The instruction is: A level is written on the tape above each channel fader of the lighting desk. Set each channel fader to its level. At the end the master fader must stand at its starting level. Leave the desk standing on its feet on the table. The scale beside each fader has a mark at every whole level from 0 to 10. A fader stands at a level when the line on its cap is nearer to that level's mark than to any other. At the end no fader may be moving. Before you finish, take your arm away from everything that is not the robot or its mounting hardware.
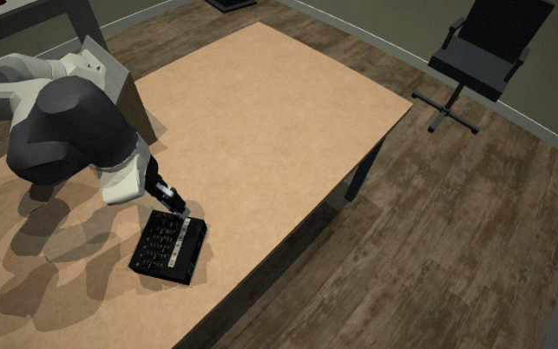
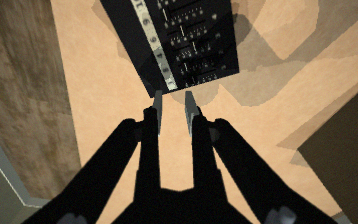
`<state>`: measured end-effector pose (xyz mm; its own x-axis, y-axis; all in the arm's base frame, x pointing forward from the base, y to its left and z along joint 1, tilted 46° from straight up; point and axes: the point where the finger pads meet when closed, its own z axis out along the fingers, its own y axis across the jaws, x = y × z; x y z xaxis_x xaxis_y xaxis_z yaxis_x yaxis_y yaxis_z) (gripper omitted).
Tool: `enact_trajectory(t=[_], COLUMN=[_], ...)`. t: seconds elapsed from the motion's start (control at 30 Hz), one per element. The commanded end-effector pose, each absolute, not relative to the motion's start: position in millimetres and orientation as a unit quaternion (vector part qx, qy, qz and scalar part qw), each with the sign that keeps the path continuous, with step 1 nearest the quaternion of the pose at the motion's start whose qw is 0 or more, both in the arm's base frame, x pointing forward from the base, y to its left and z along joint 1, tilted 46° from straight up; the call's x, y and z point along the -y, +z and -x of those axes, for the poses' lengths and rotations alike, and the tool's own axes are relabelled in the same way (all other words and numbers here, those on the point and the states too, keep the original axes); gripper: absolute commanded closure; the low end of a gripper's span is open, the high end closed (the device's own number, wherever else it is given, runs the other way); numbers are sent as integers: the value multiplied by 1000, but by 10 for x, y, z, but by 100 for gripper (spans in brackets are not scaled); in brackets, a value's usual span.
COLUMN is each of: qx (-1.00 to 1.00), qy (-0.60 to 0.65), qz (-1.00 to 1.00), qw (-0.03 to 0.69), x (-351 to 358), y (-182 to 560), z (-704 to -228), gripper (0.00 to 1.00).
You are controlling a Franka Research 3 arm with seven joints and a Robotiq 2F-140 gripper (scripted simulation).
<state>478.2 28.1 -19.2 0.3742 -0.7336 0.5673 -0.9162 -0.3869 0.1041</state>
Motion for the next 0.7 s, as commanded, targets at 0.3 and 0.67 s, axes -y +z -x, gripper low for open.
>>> enact_trajectory(t=[0.3,0.67], qx=[681,758], qy=[297,331], qz=[-649,-546], qw=[165,139], x=[-259,-259], y=[-190,-190], z=[-4779,-4779], gripper=[100,100])
